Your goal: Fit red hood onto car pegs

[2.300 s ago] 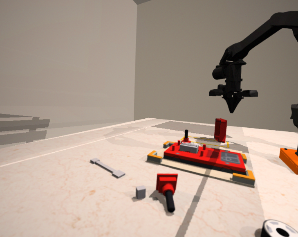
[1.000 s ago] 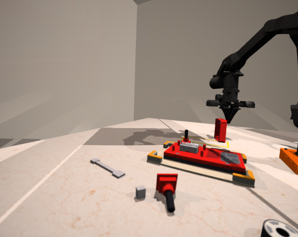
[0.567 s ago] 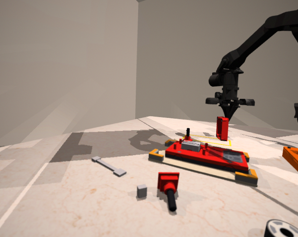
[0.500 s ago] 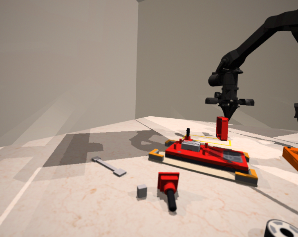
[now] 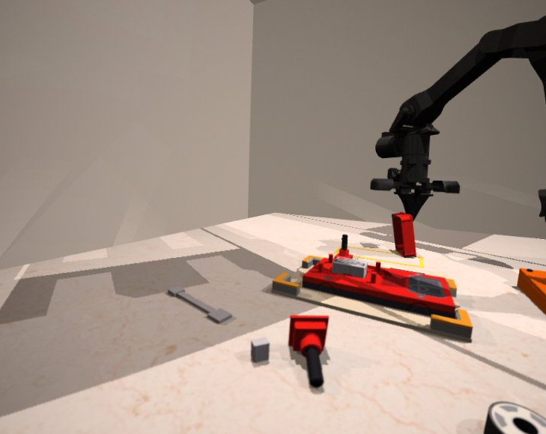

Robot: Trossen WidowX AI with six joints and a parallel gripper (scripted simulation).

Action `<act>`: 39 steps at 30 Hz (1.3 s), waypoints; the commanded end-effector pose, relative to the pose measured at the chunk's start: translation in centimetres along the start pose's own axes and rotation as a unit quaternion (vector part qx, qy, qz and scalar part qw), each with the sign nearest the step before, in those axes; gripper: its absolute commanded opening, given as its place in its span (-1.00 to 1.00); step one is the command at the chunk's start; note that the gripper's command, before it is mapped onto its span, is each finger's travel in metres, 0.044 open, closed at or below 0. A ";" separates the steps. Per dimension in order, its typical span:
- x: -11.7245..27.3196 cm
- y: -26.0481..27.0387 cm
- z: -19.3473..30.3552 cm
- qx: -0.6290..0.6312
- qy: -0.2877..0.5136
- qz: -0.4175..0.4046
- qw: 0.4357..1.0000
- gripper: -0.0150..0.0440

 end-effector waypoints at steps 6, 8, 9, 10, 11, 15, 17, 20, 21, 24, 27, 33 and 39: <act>0.0 0.9 -0.2 -0.002 0.001 -0.002 1.000 -0.49; 0.0 1.1 -0.2 -0.002 0.001 -0.002 1.000 -0.49; 0.0 1.2 -0.2 -0.002 0.001 -0.002 1.000 -0.49; 0.0 1.3 -0.2 -0.002 0.001 -0.002 1.000 -0.49; 0.0 1.4 -0.2 -0.002 0.001 -0.002 1.000 -0.49; 0.0 1.7 -0.2 -0.002 0.001 -0.002 1.000 -0.49; 0.0 1.9 -0.2 -0.002 0.001 -0.002 1.000 -0.49; 0.0 2.2 -0.2 -0.002 0.001 -0.002 1.000 -0.49; 0.0 2.3 -0.2 -0.002 0.001 -0.002 1.000 -0.49; 0.1 2.5 -0.3 -0.002 0.001 -0.002 1.000 -0.49; 1.2 2.5 -0.4 -0.002 0.001 -0.002 1.000 -0.49; 5.9 2.3 -0.4 -0.002 0.001 -0.002 1.000 -0.49; 8.0 2.0 -0.2 -0.002 0.001 -0.002 1.000 -0.49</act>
Point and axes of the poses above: the point midway between the two fingers, 35 mm back from their tips, its own x axis back along the fingers, its own y axis across the jaws, z = x × y, the point moved 8 cm from there along x, back along the fingers, and after that the axes turned 5 degrees about x, right-handed, at the moved point
